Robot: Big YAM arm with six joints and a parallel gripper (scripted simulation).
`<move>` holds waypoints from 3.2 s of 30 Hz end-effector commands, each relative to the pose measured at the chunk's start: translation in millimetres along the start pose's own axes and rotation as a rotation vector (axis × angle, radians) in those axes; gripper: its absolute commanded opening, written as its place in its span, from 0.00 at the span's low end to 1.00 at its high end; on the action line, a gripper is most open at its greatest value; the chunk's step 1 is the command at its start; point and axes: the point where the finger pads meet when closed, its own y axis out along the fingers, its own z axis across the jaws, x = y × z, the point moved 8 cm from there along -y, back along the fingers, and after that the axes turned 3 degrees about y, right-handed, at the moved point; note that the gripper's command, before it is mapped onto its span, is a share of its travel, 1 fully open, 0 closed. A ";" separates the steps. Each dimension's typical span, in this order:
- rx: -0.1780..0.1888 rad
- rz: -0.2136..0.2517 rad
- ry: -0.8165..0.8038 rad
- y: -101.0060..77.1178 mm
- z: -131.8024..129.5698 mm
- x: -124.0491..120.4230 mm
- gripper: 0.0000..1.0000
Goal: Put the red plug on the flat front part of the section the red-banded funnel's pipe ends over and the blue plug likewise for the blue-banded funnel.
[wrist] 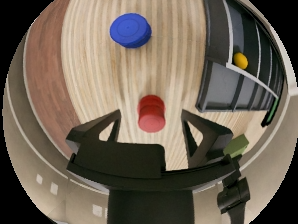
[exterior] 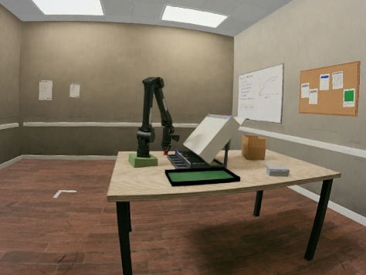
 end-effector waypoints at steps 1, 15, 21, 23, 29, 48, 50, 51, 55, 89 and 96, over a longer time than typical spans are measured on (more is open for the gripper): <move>0.013 -0.010 0.002 -4.5 3.6 2.6 0.00; 0.013 -0.010 0.002 -4.5 3.6 2.6 0.00; 0.013 -0.009 0.002 -3.9 3.7 2.6 0.00; 0.013 -0.009 0.002 -3.9 3.7 2.6 0.00; 0.013 -0.009 0.002 -3.9 3.7 2.6 0.00; 0.013 -0.009 0.002 -112.2 -0.7 0.9 0.00; 0.013 -0.009 0.002 -119.9 -1.0 0.8 0.00; 0.013 -0.009 0.002 -119.9 -1.0 0.8 0.00; 0.009 -0.007 0.002 -119.9 -0.6 1.0 0.00; 0.032 -0.022 0.002 -121.2 -2.8 -0.1 0.00; 0.015 -0.010 0.002 -121.1 -1.2 1.2 0.00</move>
